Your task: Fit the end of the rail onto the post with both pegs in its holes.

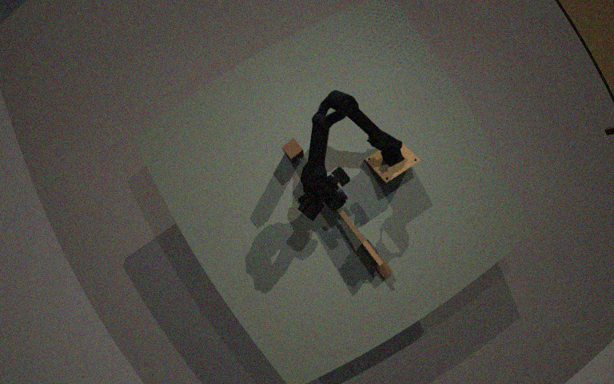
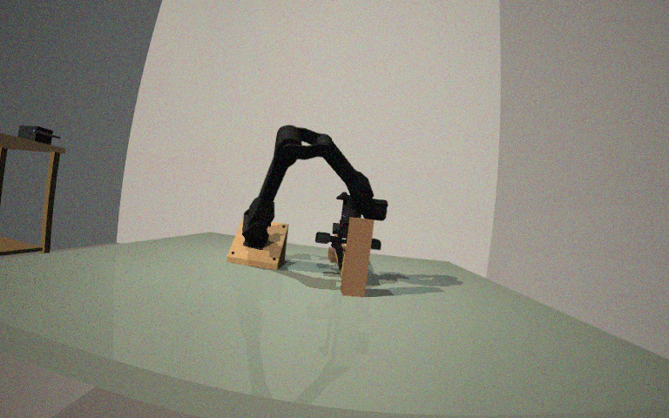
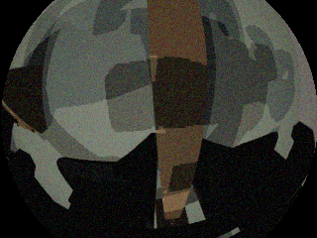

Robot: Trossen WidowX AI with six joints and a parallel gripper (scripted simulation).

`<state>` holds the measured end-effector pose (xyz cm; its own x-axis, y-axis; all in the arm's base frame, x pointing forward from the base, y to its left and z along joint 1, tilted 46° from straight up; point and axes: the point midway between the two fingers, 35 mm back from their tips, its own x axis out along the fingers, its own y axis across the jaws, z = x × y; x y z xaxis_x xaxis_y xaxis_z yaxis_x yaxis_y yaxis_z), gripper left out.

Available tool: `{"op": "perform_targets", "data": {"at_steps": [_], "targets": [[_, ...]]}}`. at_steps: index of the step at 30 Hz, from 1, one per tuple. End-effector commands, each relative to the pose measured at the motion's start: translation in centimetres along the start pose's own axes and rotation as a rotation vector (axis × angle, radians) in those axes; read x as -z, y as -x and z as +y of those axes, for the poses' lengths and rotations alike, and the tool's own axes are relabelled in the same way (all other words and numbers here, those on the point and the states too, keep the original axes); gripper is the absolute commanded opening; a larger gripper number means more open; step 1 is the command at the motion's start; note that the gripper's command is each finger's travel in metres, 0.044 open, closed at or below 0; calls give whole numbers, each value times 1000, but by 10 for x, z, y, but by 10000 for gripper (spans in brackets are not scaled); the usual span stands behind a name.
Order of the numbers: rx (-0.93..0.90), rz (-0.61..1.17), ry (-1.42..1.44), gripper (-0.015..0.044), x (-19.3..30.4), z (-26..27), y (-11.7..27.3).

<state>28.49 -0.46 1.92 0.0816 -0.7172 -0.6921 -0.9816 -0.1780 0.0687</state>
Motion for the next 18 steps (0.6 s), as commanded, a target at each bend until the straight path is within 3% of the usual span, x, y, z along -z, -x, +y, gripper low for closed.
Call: {"op": "perform_targets", "data": {"at_steps": [1,18], "targets": [[8,-1,5,0,-1,-2,5],[8,-1,5,0,-2,-4,13]]}}
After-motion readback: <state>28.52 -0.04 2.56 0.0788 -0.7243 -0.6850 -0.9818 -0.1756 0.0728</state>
